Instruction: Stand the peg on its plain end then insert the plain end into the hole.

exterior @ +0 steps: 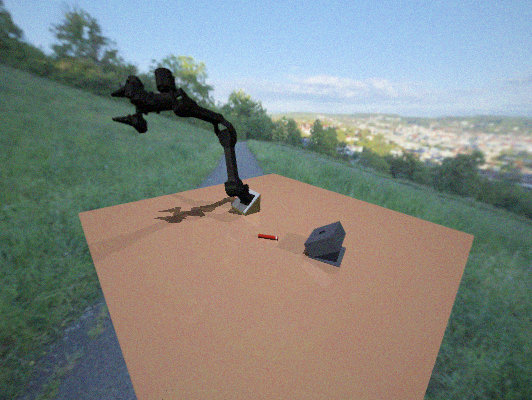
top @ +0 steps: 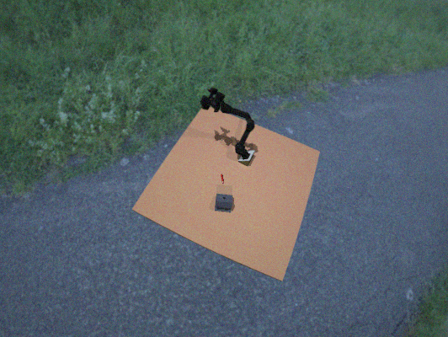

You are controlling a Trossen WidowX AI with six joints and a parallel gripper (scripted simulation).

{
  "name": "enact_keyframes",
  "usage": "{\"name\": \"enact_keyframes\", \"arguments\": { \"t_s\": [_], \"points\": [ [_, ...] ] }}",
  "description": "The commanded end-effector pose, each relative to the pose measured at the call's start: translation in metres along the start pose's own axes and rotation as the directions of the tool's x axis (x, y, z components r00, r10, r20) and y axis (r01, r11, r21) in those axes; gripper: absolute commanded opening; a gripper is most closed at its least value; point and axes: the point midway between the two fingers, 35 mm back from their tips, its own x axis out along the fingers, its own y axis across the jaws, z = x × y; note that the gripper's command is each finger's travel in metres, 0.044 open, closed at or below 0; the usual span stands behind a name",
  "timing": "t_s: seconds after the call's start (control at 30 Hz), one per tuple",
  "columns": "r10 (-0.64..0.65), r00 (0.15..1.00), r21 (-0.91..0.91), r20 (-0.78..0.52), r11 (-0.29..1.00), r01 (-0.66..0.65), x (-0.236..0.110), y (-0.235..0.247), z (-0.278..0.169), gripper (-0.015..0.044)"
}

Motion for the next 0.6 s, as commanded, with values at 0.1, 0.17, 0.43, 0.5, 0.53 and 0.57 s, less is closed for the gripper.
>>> {"name": "enact_keyframes", "arguments": {
  "t_s": [0.1, 0.17, 0.43, 0.5, 0.53, 0.57],
  "points": [
    [0.211, 0.973, -0.050, 0.088, 0.977, -0.208, 0.013, 0.088, 0.032, 0.0440],
    [0.262, 0.960, -0.065, 0.101, 0.964, -0.256, 0.013, 0.109, 0.038, 0.0440],
    [0.433, 0.885, -0.086, 0.171, 0.901, -0.425, -0.001, 0.180, 0.058, 0.0440],
    [0.485, 0.857, -0.108, 0.175, 0.874, -0.473, -0.008, 0.202, 0.063, 0.0440],
    [0.511, 0.841, -0.120, 0.176, 0.860, -0.497, -0.011, 0.212, 0.065, 0.0440],
    [0.536, 0.826, -0.131, 0.177, 0.844, -0.520, -0.016, 0.222, 0.067, 0.0440]
  ]
}}
